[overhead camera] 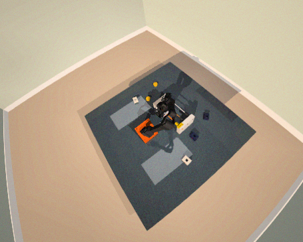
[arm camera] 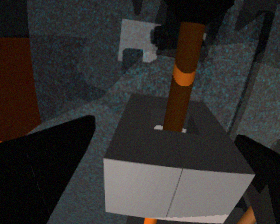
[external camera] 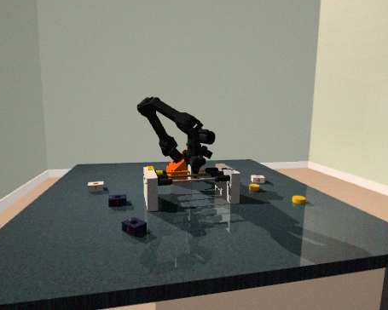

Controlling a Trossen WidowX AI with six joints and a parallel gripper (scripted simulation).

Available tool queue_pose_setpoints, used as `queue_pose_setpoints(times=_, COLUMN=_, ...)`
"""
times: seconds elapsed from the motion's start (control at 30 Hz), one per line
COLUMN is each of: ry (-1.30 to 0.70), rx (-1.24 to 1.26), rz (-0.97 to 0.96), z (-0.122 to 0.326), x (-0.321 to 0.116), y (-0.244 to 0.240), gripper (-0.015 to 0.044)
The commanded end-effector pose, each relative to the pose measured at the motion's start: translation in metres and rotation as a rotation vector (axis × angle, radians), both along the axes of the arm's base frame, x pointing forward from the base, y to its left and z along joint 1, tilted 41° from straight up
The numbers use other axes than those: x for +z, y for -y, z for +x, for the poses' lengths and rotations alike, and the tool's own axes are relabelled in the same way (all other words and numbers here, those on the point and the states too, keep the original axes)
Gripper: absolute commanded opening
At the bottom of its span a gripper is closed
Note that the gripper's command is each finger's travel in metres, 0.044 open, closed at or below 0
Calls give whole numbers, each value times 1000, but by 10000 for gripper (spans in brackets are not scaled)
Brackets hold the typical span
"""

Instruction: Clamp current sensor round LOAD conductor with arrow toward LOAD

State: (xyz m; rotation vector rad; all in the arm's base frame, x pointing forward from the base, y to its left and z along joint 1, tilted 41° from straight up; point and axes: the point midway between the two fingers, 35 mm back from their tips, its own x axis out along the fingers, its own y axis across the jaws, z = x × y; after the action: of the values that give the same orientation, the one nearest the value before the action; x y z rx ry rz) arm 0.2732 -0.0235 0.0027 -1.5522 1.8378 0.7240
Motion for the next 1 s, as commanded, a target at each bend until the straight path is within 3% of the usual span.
queue_pose_setpoints(times=0.0, ry=18, rx=6, rz=7, z=9, x=27, y=-25, gripper=440)
queue_pose_setpoints(times=0.17, ry=24, rx=15, rz=2, z=9, x=76, y=-64, gripper=440)
queue_pose_setpoints(times=0.97, ry=24, rx=15, rz=2, z=9, x=76, y=-64, gripper=440)
